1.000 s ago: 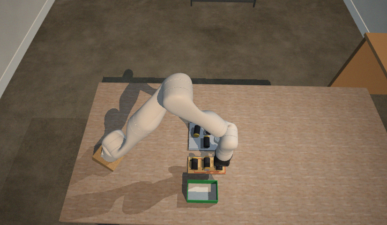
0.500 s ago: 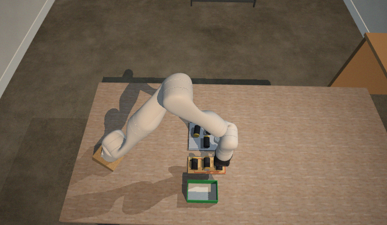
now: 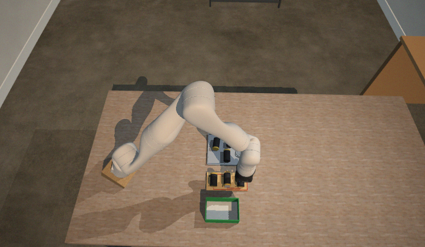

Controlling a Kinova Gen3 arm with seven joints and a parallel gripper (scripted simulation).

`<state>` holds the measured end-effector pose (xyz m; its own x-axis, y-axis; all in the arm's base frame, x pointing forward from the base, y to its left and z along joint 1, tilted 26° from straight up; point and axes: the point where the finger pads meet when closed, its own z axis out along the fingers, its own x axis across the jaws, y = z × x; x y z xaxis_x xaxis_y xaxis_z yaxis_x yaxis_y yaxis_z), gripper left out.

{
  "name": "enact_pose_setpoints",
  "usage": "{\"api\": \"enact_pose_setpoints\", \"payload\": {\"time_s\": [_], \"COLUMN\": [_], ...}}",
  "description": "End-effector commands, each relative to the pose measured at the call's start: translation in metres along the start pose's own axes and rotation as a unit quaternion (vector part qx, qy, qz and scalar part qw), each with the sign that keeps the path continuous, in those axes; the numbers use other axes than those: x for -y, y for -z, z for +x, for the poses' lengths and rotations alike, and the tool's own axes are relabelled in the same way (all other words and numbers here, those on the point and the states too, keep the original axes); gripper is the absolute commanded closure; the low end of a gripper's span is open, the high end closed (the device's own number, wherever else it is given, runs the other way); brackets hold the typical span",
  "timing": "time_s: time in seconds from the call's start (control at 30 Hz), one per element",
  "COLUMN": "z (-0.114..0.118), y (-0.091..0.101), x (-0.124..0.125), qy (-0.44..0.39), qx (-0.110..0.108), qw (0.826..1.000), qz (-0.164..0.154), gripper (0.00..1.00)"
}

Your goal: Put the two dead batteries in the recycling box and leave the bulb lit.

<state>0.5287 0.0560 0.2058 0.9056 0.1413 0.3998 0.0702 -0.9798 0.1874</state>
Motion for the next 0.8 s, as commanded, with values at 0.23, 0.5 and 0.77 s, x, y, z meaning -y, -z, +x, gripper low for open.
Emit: {"api": "enact_pose_setpoints", "payload": {"time_s": [0.23,0.5,0.77], "z": [-0.004,-0.004,-0.004], "y": [-0.021,-0.028,-0.031], "x": [-0.007,-0.007,-0.007], "qy": [-0.003,-0.003,-0.003], "qx": [0.007,0.007,0.007], "qw": [1.0,1.0,1.0], "qz": [-0.007,-0.007,-0.007], "gripper": [0.1,0.1,0.1]}}
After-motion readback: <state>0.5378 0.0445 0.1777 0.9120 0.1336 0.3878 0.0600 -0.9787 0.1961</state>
